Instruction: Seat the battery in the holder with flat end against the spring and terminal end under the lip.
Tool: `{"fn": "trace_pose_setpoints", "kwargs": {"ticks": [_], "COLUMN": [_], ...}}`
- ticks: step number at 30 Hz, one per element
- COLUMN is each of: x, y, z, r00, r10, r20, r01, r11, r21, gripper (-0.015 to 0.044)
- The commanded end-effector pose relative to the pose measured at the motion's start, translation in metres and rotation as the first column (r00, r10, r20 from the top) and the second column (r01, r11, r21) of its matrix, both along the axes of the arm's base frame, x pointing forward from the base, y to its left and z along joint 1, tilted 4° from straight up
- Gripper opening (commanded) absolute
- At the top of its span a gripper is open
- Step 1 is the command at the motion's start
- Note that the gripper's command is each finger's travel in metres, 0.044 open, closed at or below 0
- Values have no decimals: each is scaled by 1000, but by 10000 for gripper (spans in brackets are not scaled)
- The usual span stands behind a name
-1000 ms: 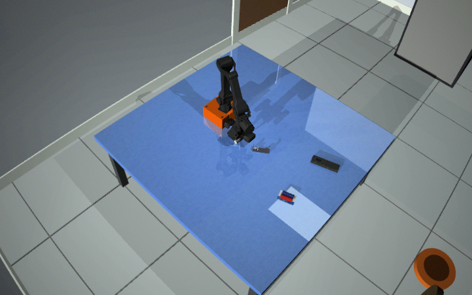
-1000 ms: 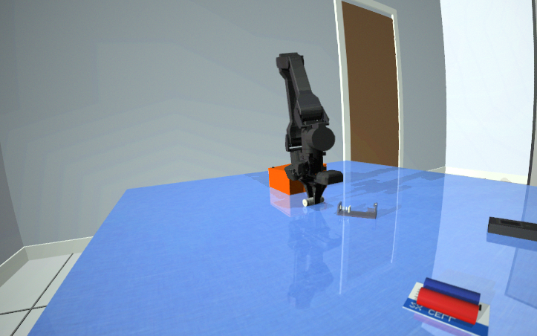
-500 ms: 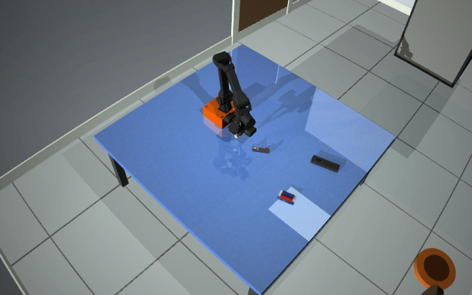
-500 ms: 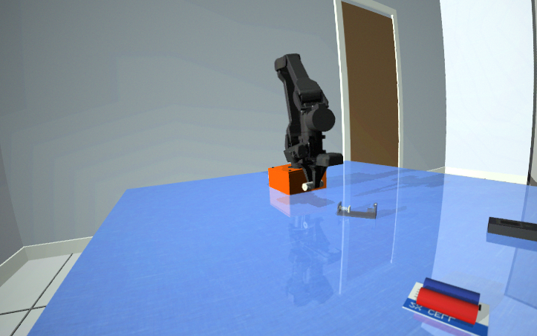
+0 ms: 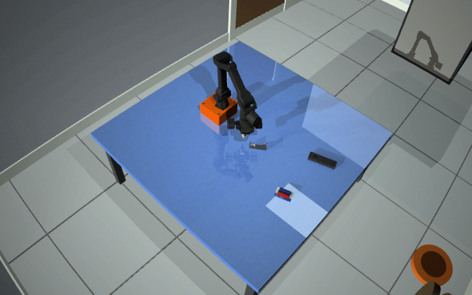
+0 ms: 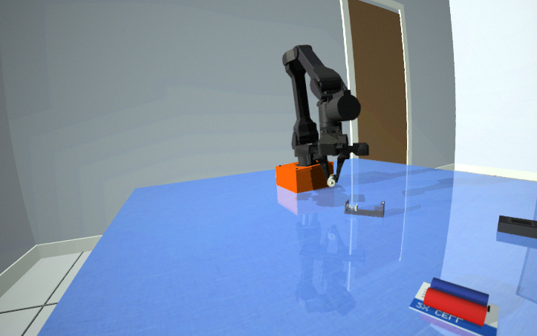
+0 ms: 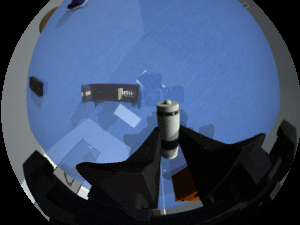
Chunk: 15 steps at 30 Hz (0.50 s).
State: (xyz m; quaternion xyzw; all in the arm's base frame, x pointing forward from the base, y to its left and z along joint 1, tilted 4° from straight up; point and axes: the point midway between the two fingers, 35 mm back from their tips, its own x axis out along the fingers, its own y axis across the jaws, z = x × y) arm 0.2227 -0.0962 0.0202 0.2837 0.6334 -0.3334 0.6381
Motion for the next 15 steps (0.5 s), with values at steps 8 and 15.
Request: {"fn": "trace_pose_setpoints", "kwargs": {"ticks": [8,15], "x": [42,69], "y": [4,11], "z": [7,9], "r00": [830,560], "r10": [557,827], "r20": [-30,-41], "r01": [-556,-826], "r11": [831,562], "r21": [23,45], "gripper": [64,64]}}
